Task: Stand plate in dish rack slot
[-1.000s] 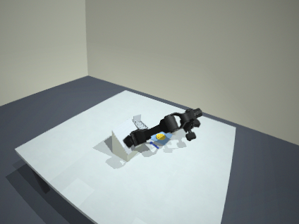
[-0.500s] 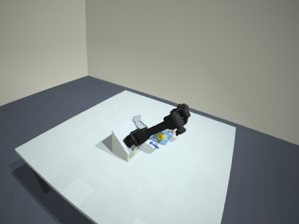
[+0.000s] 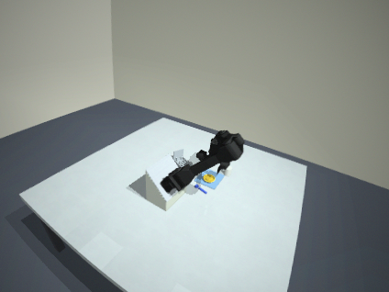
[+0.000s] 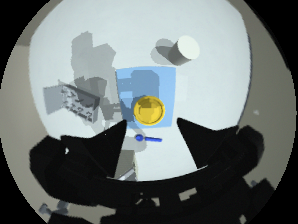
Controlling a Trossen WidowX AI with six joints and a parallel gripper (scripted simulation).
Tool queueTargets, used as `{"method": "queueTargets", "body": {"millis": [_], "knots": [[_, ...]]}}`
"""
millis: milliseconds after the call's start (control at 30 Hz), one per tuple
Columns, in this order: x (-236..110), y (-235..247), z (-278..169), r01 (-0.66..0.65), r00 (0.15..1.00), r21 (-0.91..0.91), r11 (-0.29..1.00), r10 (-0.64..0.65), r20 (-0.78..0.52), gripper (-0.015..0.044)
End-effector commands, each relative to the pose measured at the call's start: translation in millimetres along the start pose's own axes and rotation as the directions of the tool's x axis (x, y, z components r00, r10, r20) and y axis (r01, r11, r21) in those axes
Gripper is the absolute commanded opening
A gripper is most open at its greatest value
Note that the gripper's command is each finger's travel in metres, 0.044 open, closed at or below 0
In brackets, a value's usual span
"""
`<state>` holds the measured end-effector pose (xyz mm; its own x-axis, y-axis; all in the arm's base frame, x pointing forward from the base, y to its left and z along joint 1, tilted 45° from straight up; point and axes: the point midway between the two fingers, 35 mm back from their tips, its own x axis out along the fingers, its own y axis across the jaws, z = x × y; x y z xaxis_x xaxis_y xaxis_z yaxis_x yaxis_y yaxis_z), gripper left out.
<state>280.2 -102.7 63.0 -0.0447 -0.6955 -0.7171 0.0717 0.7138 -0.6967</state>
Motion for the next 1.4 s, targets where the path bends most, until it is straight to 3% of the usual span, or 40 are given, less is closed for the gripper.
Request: {"method": "queueTargets", "body": {"millis": [0,1367], "knots": [[1,2,-3,0.011,1.0,-0.034,0.999,-0.011,-0.013,0.04],[60,2,-5,0.013,1.0,-0.034,0.999,-0.014,-0.013,0.04]]}}
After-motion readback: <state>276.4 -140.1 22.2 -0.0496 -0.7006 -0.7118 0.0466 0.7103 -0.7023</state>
